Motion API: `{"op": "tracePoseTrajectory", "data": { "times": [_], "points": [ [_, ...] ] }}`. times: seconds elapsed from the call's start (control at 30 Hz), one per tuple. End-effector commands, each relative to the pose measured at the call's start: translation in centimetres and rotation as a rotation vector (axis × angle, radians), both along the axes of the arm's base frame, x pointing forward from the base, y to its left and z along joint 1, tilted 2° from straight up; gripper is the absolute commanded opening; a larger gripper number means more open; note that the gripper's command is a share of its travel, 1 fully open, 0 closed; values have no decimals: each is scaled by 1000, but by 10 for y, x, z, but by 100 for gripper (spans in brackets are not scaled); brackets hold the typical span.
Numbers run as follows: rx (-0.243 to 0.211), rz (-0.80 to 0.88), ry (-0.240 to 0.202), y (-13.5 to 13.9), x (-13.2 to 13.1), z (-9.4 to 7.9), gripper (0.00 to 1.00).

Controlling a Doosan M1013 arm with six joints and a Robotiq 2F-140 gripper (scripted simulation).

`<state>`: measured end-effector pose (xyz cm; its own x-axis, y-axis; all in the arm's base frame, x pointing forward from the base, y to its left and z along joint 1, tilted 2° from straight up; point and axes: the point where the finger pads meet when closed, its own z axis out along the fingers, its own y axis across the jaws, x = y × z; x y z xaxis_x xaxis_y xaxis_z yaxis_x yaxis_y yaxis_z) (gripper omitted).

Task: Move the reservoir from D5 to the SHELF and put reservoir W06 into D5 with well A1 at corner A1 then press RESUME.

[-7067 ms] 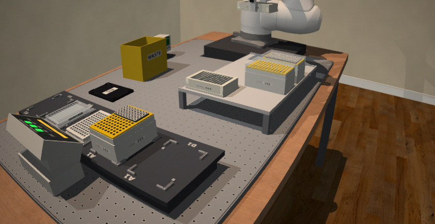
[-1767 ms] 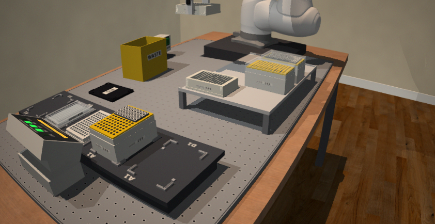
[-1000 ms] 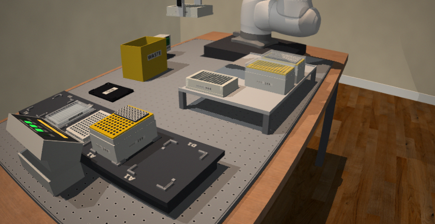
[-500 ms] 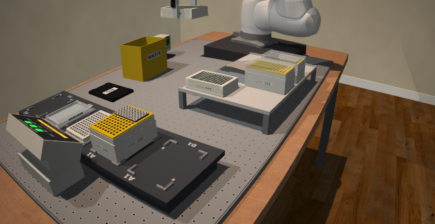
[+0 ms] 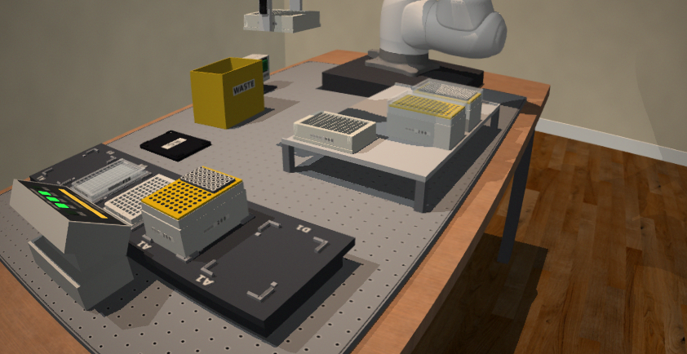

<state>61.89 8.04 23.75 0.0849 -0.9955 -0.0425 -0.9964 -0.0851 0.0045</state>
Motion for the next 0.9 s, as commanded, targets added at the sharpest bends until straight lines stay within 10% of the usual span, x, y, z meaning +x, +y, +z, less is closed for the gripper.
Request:
{"op": "tracePoseTrajectory", "data": {
  "times": [0.0, 0.87],
  "points": [
    [0, 0, 0, 1, 5, 0, 0],
    [0, 0, 0, 8, 61, 0, 0]
  ]
}}
